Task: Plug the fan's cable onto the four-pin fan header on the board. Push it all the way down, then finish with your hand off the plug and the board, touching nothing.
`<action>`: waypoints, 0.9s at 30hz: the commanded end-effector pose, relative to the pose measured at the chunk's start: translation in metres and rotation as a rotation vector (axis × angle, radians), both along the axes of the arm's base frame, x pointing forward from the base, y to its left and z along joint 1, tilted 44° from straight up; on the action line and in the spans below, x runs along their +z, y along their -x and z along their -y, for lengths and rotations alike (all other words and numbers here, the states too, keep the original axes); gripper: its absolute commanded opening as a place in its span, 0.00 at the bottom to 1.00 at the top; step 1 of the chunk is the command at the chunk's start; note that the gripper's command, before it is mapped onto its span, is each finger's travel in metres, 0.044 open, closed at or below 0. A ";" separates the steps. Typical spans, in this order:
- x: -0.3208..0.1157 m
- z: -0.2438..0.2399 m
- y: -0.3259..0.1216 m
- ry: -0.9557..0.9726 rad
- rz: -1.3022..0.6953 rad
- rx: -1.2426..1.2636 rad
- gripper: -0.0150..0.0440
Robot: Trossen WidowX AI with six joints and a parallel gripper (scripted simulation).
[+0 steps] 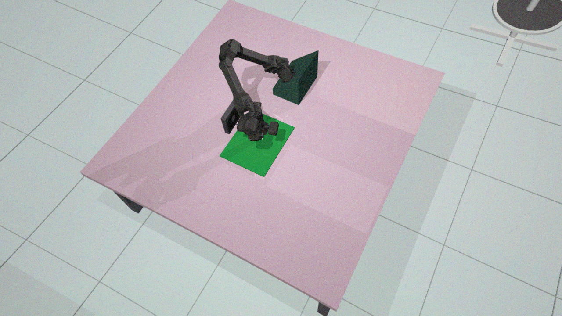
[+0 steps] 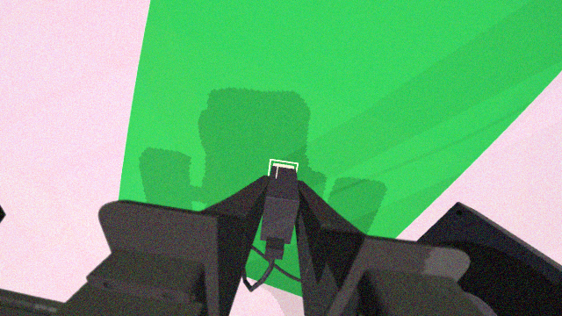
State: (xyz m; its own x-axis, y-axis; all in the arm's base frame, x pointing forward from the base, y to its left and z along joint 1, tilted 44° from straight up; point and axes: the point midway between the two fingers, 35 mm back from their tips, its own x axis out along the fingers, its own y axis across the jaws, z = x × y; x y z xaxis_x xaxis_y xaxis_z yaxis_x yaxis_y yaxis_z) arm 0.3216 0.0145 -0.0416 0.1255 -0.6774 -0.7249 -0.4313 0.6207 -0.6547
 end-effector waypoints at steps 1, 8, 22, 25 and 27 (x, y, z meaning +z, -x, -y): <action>0.000 0.000 0.000 0.000 0.000 0.000 0.30; 0.000 0.000 0.000 0.000 0.000 0.000 0.61; 0.040 -0.038 0.007 0.000 -0.005 0.000 0.69; 0.038 -0.044 -0.006 0.000 -0.004 0.000 0.69; 0.035 -0.053 -0.023 -0.001 -0.003 0.000 0.69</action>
